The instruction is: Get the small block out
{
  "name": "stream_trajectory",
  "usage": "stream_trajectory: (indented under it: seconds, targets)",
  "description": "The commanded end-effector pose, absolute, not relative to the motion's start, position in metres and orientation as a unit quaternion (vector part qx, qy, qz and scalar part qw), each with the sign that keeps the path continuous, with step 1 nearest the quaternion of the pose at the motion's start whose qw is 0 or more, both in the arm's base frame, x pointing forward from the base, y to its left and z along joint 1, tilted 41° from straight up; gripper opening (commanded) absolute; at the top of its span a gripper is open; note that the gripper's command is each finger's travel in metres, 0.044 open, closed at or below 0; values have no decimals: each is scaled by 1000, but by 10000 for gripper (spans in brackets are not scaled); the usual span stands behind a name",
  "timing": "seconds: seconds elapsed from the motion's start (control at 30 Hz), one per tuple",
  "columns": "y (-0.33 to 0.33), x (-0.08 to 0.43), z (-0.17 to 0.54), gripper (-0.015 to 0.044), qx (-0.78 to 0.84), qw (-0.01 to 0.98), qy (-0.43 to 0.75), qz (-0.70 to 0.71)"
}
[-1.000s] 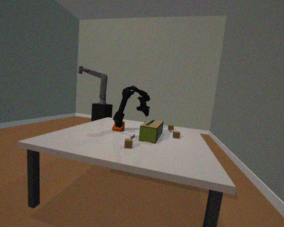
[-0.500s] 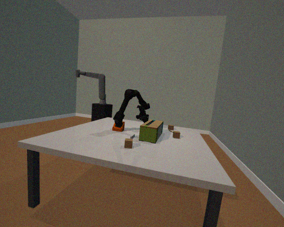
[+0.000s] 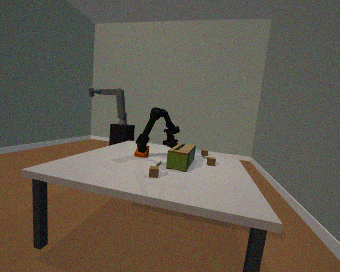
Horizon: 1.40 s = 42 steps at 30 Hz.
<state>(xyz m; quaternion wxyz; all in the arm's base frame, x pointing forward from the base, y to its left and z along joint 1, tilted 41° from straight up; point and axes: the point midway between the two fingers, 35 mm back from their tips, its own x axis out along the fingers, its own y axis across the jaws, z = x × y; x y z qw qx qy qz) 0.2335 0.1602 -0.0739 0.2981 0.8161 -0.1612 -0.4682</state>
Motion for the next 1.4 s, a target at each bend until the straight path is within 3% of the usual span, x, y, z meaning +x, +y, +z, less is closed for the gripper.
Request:
stream_trajectory:
  seconds: [0.0, 0.7, 0.97, 1.03, 1.1, 1.37]
  targets:
    - [154, 234, -79, 285, 814, 302, -163, -468]
    - [133, 235, -101, 285, 814, 302, -163, -468]
    - [133, 235, -101, 75, 814, 302, -163, -468]
    - [133, 235, -101, 62, 814, 302, -163, -468]
    - [135, 235, -99, 9, 814, 302, -163, -468]
    - [165, 231, -65, 0, 815, 300, -163, -468]
